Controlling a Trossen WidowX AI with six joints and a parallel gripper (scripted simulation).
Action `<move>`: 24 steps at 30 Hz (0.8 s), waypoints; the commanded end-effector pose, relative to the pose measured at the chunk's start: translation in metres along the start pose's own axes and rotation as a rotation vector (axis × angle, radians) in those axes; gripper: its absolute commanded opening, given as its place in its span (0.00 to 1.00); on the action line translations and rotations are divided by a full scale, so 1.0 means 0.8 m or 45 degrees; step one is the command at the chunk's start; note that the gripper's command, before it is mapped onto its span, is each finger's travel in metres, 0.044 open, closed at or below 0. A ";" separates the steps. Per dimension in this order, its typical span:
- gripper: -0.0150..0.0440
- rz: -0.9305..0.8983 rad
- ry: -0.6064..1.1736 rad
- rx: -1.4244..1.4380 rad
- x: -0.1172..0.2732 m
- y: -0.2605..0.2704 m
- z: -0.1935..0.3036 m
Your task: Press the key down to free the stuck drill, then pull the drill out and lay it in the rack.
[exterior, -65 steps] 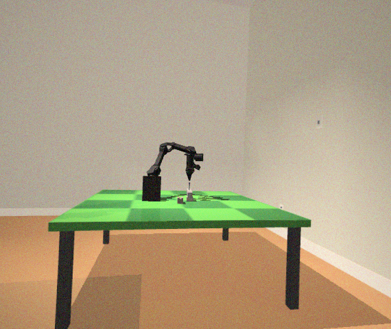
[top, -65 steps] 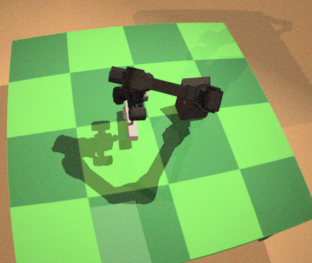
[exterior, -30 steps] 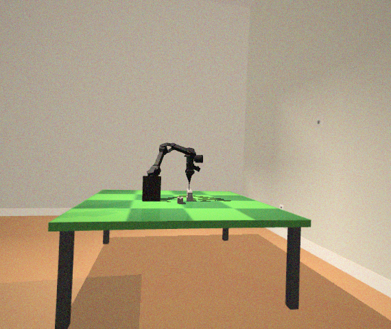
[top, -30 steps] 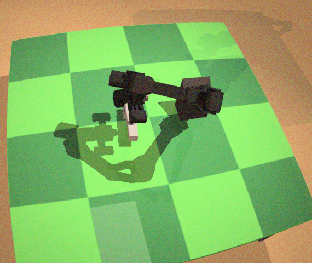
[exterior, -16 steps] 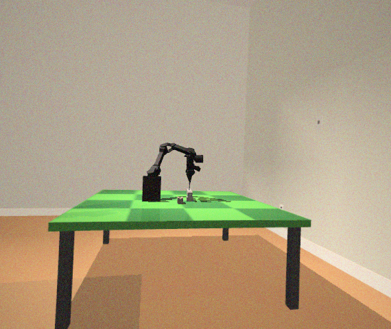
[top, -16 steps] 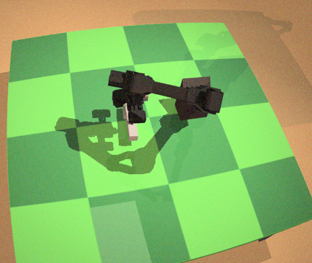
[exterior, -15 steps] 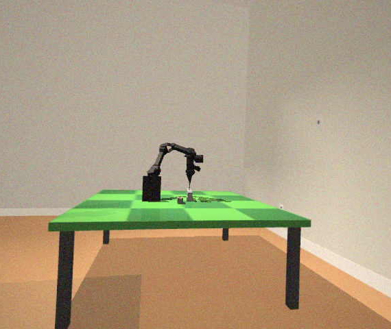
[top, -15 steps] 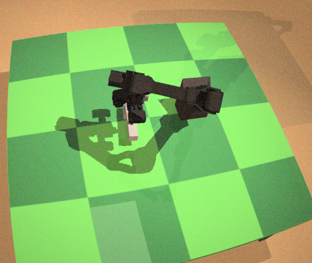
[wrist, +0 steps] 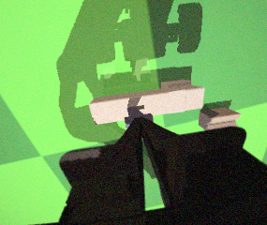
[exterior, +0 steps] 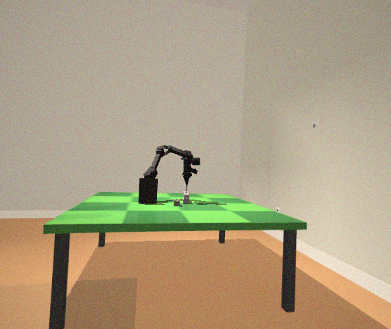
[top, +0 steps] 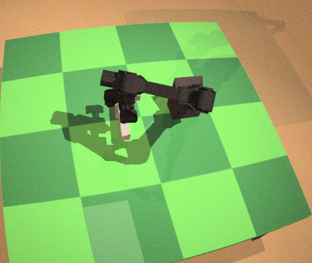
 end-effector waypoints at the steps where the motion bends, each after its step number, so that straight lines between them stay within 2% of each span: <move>1: 0.25 -0.010 0.039 -0.008 -0.013 0.004 0.006; 24: 0.25 -0.011 0.039 -0.008 -0.024 0.004 0.009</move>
Point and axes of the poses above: the point midway between the two fingers, 35 mm back from their tips, its own x axis back along the fingers, its own y axis across the jaws, z = x × y, the point moved 5 cm from there along x, back along the fingers, and after that the axes turned 6 degrees about x, right-handed, at the moved point
